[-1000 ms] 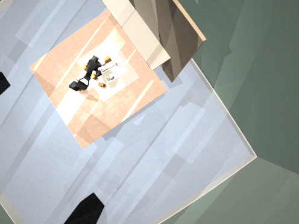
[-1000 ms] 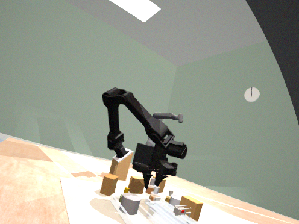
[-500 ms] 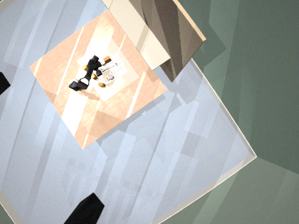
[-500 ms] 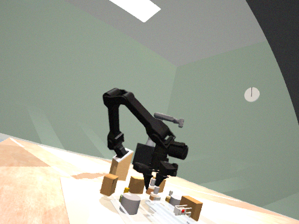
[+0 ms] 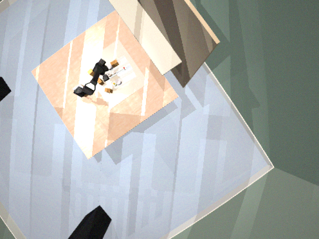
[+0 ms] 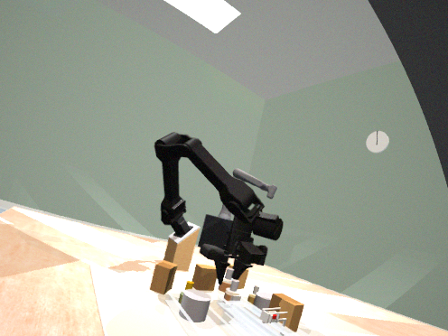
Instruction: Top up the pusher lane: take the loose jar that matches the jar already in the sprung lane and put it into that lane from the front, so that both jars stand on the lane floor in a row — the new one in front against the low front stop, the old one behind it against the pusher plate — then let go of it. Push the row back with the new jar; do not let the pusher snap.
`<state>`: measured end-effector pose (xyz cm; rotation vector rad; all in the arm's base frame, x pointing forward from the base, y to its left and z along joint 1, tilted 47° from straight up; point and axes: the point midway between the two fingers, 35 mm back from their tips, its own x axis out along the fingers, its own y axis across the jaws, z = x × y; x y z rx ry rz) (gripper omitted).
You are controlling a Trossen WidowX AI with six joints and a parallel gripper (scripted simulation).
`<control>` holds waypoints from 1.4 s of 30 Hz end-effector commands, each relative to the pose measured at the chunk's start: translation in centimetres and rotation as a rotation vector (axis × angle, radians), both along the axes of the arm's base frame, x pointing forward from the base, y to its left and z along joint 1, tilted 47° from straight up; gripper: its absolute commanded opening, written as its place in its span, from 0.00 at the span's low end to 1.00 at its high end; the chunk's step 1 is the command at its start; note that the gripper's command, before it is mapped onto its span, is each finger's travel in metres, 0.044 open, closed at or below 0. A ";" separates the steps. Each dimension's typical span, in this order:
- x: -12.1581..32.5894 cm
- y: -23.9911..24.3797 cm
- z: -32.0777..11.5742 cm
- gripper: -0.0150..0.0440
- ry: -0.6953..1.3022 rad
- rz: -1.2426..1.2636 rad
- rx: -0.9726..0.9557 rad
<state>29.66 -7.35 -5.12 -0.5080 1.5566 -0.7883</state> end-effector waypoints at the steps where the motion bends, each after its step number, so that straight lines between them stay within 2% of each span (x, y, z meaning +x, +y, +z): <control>1: 1.4 -0.2 0.2 0.25 -0.039 0.001 -0.003; 42: 3.4 -0.5 0.6 0.25 -0.040 0.001 -0.003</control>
